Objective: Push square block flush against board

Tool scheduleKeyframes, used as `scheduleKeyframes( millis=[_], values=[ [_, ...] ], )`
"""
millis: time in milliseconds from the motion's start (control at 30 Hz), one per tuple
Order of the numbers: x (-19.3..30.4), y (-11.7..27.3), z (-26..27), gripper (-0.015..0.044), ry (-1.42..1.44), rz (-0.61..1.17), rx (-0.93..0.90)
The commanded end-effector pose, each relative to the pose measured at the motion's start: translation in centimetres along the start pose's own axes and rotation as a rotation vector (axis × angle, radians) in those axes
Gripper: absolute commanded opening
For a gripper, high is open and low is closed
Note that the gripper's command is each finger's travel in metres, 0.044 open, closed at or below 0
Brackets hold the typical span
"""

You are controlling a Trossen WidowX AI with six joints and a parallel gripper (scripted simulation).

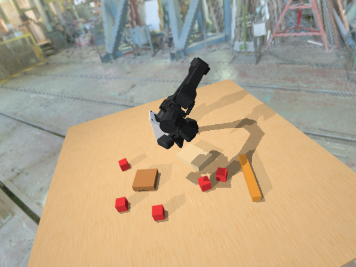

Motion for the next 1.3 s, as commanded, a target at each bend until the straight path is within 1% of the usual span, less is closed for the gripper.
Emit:
scheduleKeyframes(
  millis=[0, 667, 1267],
  values=[
    [0.6, -0.4, -1.3, 0.0, -0.135, 0.012, -0.004],
    [4.1, -1.5, -7.7, 0.0, -0.823, 0.014, 0.005],
    [8.7, -2.9, -12.4, 0.0, -1.437, 0.017, 0.002]
  ],
)
Point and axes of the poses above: the point midway between the two fingers, 35 mm back from their tips, its own y axis back along the fingers, its own z axis across the jaws, x = y × z, the point moved 1 cm from there along y, back along the fingers, and after that the axes turned 1 degree about y, right-handed, at the moved point
